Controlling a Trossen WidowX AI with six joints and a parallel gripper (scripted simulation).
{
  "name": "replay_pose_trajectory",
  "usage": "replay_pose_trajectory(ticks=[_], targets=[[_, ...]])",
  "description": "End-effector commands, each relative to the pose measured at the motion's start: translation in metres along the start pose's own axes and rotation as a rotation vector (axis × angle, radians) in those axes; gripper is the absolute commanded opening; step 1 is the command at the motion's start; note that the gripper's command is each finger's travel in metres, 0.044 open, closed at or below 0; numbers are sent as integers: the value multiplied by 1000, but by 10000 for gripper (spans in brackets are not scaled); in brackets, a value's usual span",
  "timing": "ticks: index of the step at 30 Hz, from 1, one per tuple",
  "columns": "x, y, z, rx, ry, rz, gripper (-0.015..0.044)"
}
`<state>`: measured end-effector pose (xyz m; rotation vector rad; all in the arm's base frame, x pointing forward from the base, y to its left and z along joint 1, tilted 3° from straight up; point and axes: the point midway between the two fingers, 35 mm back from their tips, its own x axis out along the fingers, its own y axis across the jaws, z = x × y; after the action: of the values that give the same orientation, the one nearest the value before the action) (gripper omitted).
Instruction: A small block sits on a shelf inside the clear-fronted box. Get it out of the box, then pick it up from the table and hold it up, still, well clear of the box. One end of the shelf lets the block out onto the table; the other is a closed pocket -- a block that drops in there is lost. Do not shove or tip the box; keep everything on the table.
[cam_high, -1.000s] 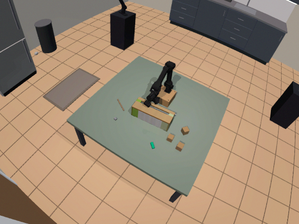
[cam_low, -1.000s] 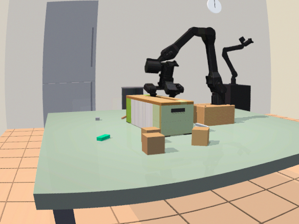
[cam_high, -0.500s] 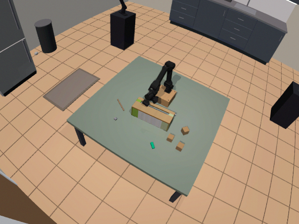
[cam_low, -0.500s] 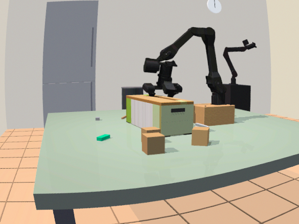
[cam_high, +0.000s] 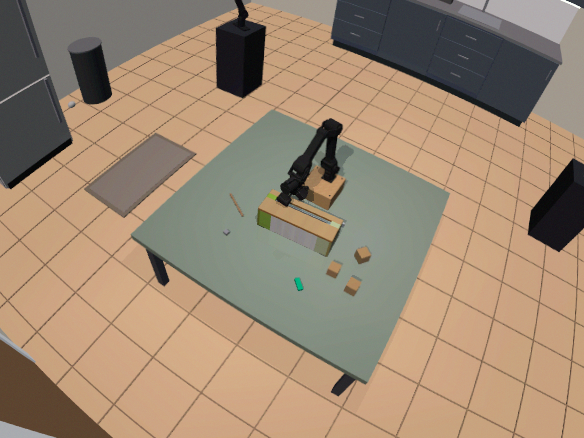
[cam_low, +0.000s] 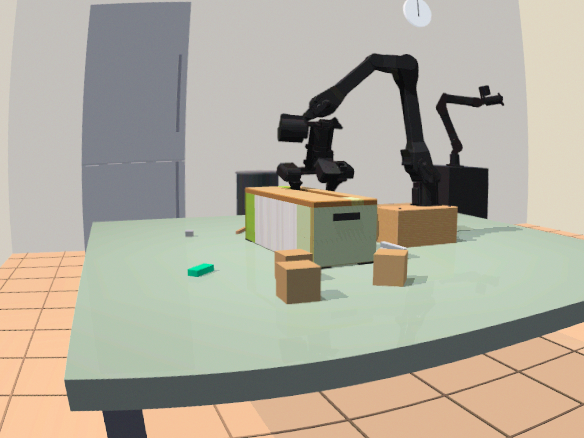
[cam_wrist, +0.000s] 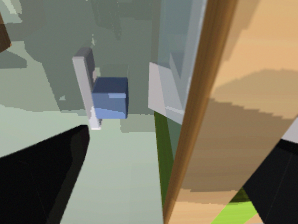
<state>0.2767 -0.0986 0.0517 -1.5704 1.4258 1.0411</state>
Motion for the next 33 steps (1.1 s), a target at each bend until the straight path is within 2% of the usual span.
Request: replay_pose_trajectory(ticks=[1,4,14,16,19,25,33], targets=[[-38,-4,-14,8,5,-23,400],[-54,-2,-19,8,6,-22,400],[-50,-1,-16,1,1,-14,400],[-51,1,-29,55,23,-26,348],[-53,6,-46,274,33,-49,285],[-50,11,-47,706,-32,-59,285],[-47,19,-49,1577,-173,-16,285]])
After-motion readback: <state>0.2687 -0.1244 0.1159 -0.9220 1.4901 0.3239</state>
